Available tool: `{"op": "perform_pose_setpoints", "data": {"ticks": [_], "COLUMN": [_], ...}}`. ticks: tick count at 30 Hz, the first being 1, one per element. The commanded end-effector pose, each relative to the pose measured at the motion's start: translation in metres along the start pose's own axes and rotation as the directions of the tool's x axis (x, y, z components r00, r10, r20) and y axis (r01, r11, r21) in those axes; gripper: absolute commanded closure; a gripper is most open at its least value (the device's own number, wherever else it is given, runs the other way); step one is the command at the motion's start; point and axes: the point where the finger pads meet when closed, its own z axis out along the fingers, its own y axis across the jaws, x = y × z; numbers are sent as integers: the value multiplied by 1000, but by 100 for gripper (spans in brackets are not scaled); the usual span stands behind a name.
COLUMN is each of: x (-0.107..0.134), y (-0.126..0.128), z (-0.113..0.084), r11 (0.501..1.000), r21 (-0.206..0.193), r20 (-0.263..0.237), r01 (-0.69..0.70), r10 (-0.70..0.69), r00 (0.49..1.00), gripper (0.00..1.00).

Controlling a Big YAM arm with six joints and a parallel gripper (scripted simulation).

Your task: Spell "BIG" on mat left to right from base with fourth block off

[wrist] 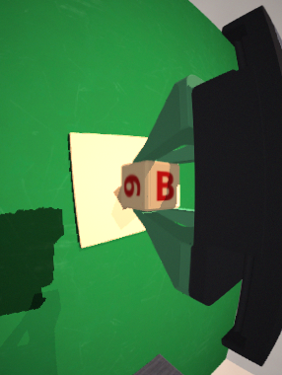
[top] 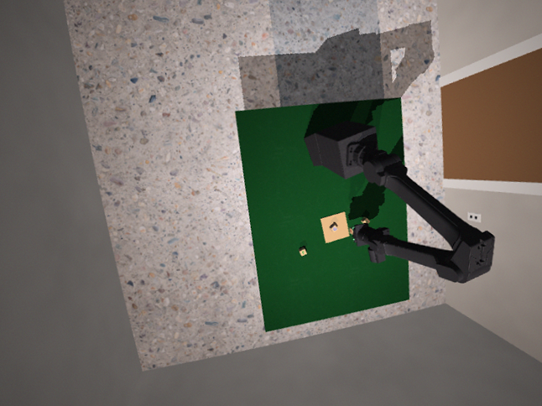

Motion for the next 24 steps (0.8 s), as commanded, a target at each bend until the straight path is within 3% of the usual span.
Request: {"op": "perform_pose_setpoints", "data": {"ticks": [1,17,24], "x": [4,2,0], "y": [-3,-3,-10], "z": [4,4,7], "r11": [1000,1000,1000], "r21": [-12,-10,9], "r20": [1,3,6], "r01": [4,9,10], "r10": [-4,-9,-10], "r00": [1000,1000,1000], "gripper": [73,73,73]}}
